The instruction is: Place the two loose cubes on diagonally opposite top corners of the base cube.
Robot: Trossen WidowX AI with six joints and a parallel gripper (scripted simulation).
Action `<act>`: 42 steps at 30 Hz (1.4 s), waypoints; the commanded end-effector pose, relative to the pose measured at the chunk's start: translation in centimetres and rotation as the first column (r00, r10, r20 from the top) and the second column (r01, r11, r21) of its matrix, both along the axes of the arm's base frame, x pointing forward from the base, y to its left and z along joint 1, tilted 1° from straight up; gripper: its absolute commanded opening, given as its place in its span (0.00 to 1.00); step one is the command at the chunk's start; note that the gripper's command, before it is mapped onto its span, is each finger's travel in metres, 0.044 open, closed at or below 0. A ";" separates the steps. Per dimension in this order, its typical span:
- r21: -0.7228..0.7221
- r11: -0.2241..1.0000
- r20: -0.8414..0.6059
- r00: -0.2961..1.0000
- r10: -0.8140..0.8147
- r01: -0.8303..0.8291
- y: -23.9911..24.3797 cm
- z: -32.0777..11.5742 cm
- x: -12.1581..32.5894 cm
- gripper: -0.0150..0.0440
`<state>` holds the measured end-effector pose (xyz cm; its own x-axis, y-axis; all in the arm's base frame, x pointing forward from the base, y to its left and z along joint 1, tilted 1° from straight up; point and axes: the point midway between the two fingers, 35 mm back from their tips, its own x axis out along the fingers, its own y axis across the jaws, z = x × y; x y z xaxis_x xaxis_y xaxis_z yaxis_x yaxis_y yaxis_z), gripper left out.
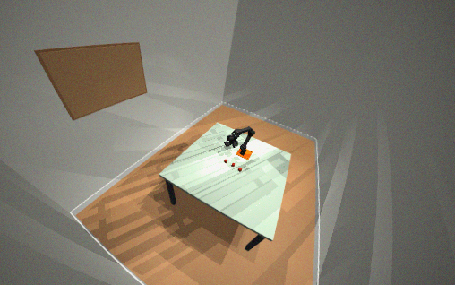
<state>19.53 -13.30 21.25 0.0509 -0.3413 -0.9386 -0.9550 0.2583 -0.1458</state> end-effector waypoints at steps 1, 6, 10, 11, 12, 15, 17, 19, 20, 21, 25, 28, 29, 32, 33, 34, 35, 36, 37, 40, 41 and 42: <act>0.099 0.990 -0.016 0.994 0.104 -0.102 1.1 -1.3 3.0 0.70; 0.229 0.950 -0.027 0.974 0.226 -0.214 3.0 -3.4 6.3 0.70; 0.313 0.908 -0.024 0.953 0.302 -0.279 4.3 -4.9 8.4 0.70; 0.317 0.905 -0.024 0.952 0.305 -0.282 4.4 -5.0 8.5 0.70; 0.317 0.905 -0.024 0.952 0.305 -0.282 4.4 -5.0 8.5 0.70; 0.317 0.905 -0.024 0.952 0.305 -0.282 4.4 -5.0 8.5 0.70; 0.317 0.905 -0.024 0.952 0.305 -0.282 4.4 -5.5 8.6 0.70; 0.317 0.905 -0.024 0.952 0.305 -0.282 4.3 -7.0 8.7 0.70; 0.317 0.905 -0.024 0.952 0.305 -0.282 4.3 -7.7 8.8 0.70; 0.317 0.905 -0.024 0.952 0.305 -0.282 4.3 -8.5 8.8 0.70; 0.317 0.905 -0.024 0.952 0.305 -0.282 4.3 -11.1 8.7 0.70; 0.317 0.905 -0.024 0.952 0.305 -0.282 4.3 -11.2 8.7 0.70; 0.317 0.905 -0.024 0.952 0.305 -0.282 4.3 -11.3 8.7 0.70; 0.317 0.905 -0.024 0.952 0.305 -0.282 4.3 -12.2 8.8 0.70; 0.317 0.905 -0.024 0.952 0.305 -0.282 4.3 -12.5 8.8 0.70; 0.317 0.905 -0.024 0.952 0.305 -0.282 4.3 -12.7 8.8 0.70; 0.317 0.905 -0.024 0.952 0.305 -0.282 4.3 -12.7 8.8 0.70; 0.317 0.905 -0.024 0.952 0.305 -0.282 4.3 -12.7 8.8 0.70; 0.317 0.905 -0.024 0.952 0.305 -0.282 4.3 -12.8 8.8 0.70; 0.317 0.905 -0.024 0.952 0.305 -0.282 4.3 -13.1 8.8 0.70; 0.317 0.905 -0.024 0.952 0.305 -0.282 4.3 -13.3 8.8 0.70; 0.317 0.905 -0.024 0.952 0.305 -0.282 4.3 -13.5 8.8 0.70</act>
<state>28.44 -9.11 8.37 0.0371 -0.0219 -0.9991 -0.9993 -0.0094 -0.0369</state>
